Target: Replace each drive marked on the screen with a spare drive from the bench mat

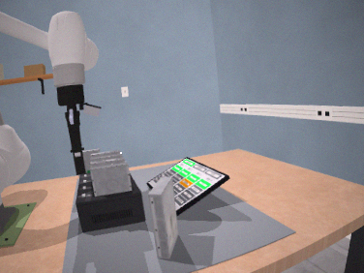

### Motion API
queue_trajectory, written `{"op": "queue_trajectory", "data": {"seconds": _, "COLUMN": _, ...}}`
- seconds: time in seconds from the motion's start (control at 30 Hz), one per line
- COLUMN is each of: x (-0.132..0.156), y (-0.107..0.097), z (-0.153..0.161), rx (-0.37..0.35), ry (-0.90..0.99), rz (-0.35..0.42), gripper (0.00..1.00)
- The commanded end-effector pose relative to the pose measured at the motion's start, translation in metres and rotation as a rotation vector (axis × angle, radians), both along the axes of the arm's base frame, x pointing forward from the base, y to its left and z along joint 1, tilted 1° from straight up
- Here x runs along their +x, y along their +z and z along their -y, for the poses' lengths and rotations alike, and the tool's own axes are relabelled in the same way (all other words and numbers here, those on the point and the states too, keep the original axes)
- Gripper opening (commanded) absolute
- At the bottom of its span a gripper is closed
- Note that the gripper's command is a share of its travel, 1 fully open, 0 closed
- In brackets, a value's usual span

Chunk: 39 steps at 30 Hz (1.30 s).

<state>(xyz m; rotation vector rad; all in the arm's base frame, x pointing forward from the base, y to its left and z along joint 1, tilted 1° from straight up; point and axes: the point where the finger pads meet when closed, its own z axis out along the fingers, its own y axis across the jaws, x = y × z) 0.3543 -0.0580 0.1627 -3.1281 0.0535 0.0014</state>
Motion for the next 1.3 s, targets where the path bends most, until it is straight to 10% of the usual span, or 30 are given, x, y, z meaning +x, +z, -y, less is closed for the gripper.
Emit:
{"op": "queue_trajectory", "data": {"seconds": 0.0, "x": 0.001, "y": -0.01, "z": 0.0, "rx": 0.0, "ry": 0.0, "rz": 0.001, "gripper": 0.1}}
{"op": "queue_trajectory", "data": {"seconds": 1.27, "x": 0.001, "y": -0.035, "z": -0.001, "rx": 0.0, "ry": 0.0, "rz": 0.001, "gripper": 0.1}}
